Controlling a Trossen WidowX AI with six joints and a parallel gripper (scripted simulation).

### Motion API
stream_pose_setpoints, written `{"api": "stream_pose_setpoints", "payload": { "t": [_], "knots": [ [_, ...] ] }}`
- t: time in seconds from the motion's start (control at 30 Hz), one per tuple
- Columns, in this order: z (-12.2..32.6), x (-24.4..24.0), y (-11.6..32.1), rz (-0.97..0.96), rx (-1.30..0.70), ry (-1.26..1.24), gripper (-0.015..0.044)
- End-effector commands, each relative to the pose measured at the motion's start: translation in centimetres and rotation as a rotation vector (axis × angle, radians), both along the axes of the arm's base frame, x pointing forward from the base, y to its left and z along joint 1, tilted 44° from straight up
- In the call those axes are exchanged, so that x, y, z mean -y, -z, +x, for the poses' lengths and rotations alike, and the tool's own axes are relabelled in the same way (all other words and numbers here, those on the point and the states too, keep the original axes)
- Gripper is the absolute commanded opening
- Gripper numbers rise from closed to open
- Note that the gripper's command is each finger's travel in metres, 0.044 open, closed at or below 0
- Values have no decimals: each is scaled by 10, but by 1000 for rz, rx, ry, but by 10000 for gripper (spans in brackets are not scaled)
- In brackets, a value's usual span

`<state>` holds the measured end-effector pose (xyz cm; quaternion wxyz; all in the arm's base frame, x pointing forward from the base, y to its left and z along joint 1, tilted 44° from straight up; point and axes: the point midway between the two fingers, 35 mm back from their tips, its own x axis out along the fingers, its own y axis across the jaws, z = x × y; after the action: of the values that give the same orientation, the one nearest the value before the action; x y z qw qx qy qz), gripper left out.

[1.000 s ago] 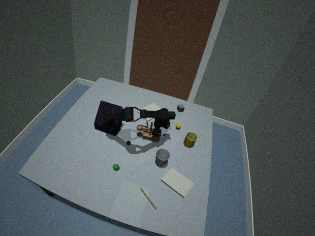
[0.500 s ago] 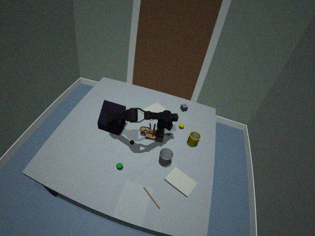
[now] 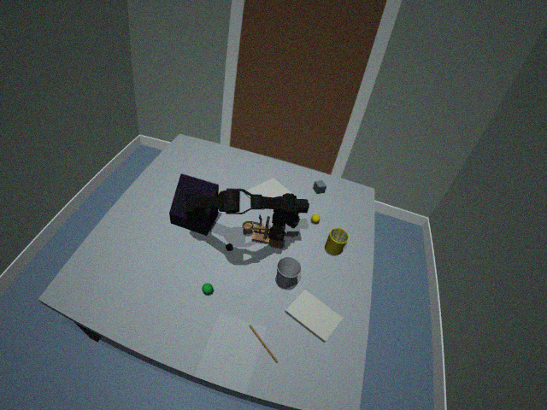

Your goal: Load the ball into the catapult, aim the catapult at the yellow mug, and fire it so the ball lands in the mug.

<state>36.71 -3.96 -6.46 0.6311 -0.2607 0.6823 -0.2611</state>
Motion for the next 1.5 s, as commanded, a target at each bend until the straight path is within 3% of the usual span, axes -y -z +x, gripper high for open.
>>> {"api": "stream_pose_setpoints", "payload": {
  "t": [0.0,0.3,0.4,0.53,0.77,1.0,1.03,1.17,1.47],
  "knots": [
    [0,-1,-1,0,2,-1,131],
    [1,-3,-2,0,2,-1,367],
    [7,-30,-28,5,2,-2,440],
    [7,-69,-70,5,1,-2,440],
    [9,-63,-60,4,3,-16,440],
    [14,-108,-106,13,24,-28,440],
    [12,-90,-90,4,6,-20,414],
    [-7,-64,-102,6,17,-7,309],
    [-76,0,-116,3,46,32,300]
  ]
}}
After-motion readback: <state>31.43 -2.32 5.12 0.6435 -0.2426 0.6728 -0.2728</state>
